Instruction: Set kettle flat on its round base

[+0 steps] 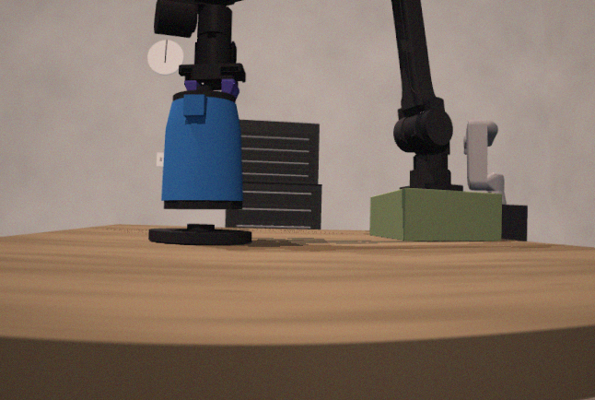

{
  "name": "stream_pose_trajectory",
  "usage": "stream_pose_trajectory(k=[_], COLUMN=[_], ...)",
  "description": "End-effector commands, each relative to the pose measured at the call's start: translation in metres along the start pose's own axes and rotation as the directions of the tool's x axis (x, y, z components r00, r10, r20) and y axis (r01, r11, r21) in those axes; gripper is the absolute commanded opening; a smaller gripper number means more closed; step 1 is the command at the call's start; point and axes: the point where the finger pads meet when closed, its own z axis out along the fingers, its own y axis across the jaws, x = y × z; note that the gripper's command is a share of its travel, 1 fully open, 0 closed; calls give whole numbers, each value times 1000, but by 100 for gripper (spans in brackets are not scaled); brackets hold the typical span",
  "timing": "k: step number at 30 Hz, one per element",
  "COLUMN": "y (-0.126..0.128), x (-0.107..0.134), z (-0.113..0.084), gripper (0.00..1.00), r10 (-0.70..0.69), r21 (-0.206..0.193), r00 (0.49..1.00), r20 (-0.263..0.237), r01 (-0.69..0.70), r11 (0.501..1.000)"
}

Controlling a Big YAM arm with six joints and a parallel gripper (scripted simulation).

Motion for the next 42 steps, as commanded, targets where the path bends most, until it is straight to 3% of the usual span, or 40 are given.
stream_pose_trajectory(k=[1,16,21,26,27,29,31,36,42], y=[17,17,7,13,21,6,10,19,18], x=[8,8,4,6,9,2,3,6,6], z=[-38,-38,-22,-23,-30,-6,3,-16,-17], gripper=[0,0,0,0,0,0,0,0,0], r10=[6,6,6,6,6,6,6,7,7], r21=[-88,-88,-64,-77,-96,-51,-39,-87,-85], r00=[999,999,999,999,999,1000,1000,999,999], r20=[-45,-45,-33,-39,-49,-26,-21,-44,-43], r01=[-10,-10,-8,-9,-11,-7,-7,-10,-10], r11=[996,996,998,997,995,999,999,996,996])
